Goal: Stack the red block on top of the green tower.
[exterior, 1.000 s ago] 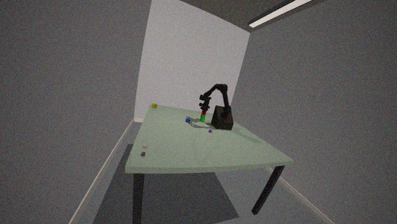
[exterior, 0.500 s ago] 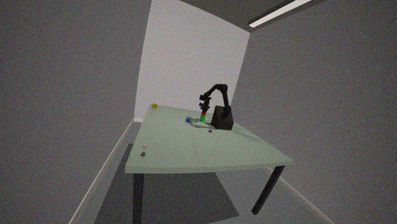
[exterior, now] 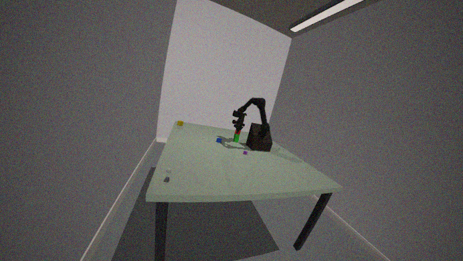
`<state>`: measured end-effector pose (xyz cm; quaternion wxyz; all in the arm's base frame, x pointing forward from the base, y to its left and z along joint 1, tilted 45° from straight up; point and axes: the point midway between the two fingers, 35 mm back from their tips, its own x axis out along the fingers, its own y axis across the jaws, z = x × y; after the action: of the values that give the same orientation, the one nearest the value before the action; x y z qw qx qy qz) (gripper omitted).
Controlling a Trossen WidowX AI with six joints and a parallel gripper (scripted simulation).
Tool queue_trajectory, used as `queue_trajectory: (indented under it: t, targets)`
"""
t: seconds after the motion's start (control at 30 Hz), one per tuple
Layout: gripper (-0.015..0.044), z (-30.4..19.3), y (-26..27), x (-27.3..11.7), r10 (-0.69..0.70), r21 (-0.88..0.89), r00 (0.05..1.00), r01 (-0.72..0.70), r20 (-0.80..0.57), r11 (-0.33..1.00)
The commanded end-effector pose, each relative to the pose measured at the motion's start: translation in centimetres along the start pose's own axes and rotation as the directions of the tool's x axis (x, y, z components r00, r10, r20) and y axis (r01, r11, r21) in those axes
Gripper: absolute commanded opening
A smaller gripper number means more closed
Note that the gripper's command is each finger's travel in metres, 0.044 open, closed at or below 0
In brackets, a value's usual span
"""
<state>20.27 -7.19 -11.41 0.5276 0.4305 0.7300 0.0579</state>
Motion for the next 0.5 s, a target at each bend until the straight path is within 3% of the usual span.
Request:
queue_trajectory:
  t: [0.0, 0.17, 0.47]
  targets:
    - [0.0315, 0.01, -0.02, 0.03, 0.0, 0.0, 1.0, 0.0, 0.0, 1.0]
    - [0.044, 0.01, -0.02, 0.03, 0.0, 0.0, 1.0, 0.0, 0.0, 1.0]
    - [0.044, 0.01, -0.02, 0.03, 0.0, 0.0, 1.0, 0.0, 0.0, 1.0]
